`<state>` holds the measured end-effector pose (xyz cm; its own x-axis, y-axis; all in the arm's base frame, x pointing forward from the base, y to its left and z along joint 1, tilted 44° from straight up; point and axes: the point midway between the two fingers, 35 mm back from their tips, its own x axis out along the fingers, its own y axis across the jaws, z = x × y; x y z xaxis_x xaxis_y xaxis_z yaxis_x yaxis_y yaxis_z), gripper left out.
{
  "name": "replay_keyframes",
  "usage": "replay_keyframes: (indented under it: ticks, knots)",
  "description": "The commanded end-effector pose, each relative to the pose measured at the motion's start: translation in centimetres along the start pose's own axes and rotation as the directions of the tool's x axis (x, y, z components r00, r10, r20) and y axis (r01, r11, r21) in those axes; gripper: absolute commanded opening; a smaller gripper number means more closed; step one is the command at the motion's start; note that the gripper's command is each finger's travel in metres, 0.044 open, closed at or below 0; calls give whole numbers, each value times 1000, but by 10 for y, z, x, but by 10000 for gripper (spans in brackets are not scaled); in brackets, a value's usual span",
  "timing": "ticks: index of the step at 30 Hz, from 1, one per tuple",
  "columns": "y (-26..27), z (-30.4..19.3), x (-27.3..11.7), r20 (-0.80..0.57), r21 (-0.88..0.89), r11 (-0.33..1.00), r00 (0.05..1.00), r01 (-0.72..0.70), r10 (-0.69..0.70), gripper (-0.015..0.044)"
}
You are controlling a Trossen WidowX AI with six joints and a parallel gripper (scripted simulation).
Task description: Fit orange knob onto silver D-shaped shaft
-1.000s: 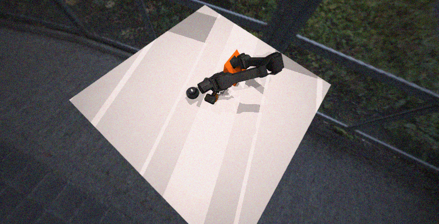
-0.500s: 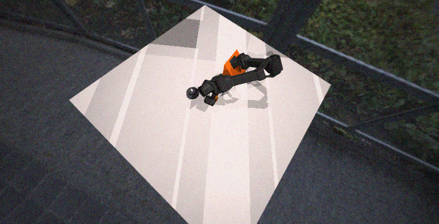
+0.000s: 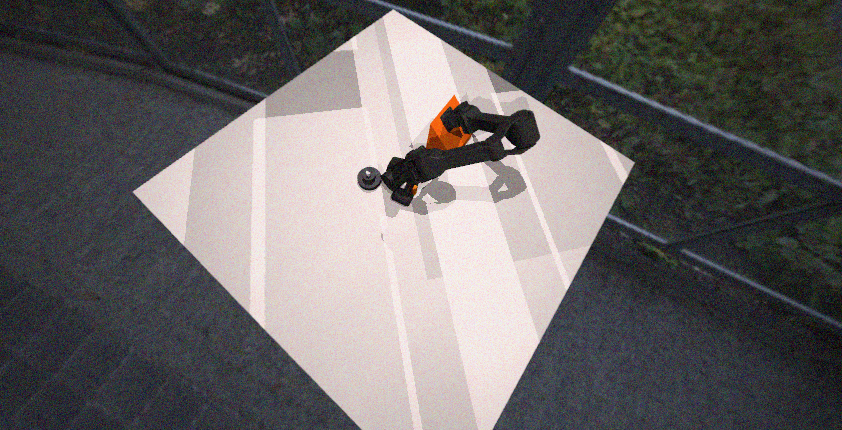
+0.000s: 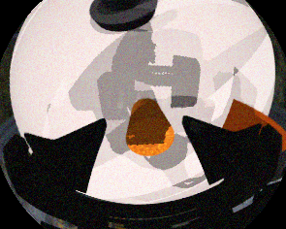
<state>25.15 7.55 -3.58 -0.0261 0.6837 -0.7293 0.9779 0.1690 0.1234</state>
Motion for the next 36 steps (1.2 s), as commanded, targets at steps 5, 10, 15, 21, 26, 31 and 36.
replay_keyframes:
  ticks: [5, 10, 15, 21, 26, 31, 36]
  knots:
    - [-2, -1, 13, -6, 5, 1000, 1000, 1, -1, 440]
    - [-3, -2, 20, -8, 5, 1000, 1000, 1, -1, 440]
    - [-3, -2, 21, -8, 5, 1000, 1000, 1, -1, 361]
    - [-3, -2, 21, -8, 5, 1000, 1000, 1, -1, 204]
    - [-3, -2, 21, -8, 5, 1000, 1000, 1, -1, 151]
    - [-2, -1, 18, -7, 5, 1000, 1000, 0, 0, 59]
    - [3, 2, -10, 3, 6, 1000, 1000, 0, 0, 0]
